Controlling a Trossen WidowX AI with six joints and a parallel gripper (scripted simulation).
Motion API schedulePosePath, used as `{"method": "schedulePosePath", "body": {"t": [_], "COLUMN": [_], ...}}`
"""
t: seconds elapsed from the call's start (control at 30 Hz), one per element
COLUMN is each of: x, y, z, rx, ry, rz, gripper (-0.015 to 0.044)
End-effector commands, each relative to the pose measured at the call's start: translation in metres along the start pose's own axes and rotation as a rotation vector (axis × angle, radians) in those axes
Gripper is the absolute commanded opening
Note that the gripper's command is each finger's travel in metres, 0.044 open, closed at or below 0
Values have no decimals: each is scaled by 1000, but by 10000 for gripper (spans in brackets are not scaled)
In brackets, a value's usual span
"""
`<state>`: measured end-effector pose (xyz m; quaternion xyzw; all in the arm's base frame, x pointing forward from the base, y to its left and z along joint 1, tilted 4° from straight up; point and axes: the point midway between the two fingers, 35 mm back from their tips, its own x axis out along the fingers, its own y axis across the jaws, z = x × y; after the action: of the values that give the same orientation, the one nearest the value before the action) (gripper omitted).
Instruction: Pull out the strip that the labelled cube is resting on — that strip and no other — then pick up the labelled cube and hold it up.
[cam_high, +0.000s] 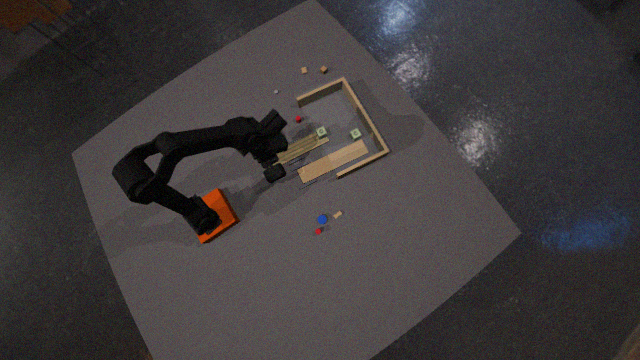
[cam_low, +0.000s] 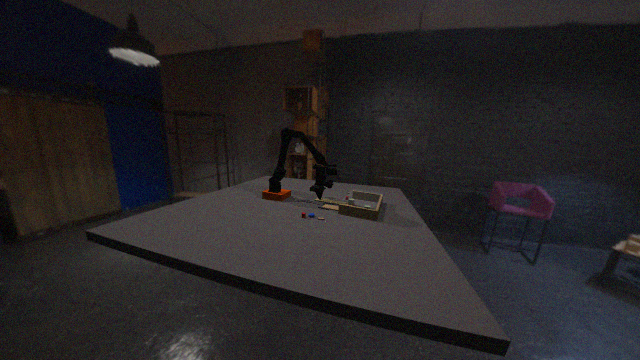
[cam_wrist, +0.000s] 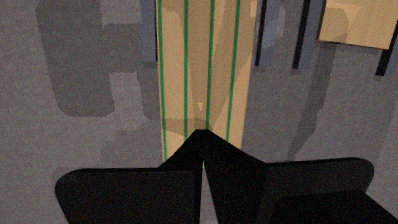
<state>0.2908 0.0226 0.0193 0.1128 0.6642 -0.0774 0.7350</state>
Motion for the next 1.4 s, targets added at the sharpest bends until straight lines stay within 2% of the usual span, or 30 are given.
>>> {"method": "schedulePosePath", "body": {"t": [0.0,1.37], "x": [4,3], "y": [-1,1], "z": [-12,-77], "rx": [2,2], "ry": [23,28], "rz": [-7,-7], "gripper": [0,0]}}
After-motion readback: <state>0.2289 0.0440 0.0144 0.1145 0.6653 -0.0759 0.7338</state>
